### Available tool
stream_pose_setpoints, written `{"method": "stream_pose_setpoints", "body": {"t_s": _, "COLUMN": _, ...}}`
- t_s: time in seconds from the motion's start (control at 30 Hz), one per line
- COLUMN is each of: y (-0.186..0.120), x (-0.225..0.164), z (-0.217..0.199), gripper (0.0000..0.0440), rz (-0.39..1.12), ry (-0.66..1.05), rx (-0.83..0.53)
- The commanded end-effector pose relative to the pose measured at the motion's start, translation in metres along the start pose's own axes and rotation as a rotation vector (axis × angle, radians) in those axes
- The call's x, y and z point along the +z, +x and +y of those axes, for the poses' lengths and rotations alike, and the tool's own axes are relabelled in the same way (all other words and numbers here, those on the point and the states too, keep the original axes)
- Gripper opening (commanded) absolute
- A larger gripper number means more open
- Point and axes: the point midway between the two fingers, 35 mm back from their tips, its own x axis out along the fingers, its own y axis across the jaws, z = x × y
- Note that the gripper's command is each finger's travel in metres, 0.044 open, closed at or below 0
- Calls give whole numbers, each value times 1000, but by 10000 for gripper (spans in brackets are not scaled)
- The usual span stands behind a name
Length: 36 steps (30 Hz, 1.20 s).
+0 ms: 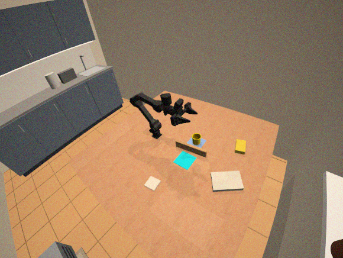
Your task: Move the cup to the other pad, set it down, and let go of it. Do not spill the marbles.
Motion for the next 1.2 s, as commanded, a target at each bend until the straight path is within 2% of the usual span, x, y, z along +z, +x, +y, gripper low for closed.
{"method": "stream_pose_setpoints", "body": {"t_s": 0.0, "y": 0, "x": 1, "z": 1, "gripper": 374, "rz": 1, "ry": 1, "rx": 3}}
{"method": "stream_pose_setpoints", "body": {"t_s": 0.37, "y": 2, "x": -1, "z": 7, "gripper": 95, "rz": 75, "ry": 44, "rx": 18}}
{"method": "stream_pose_setpoints", "body": {"t_s": 0.6, "y": 7, "x": -2, "z": 15, "gripper": 134, "rz": 140, "ry": 108, "rx": 39}}
{"method": "stream_pose_setpoints", "body": {"t_s": 1.17, "y": 20, "x": -5, "z": 37, "gripper": 127, "rz": 322, "ry": 285, "rx": 69}}
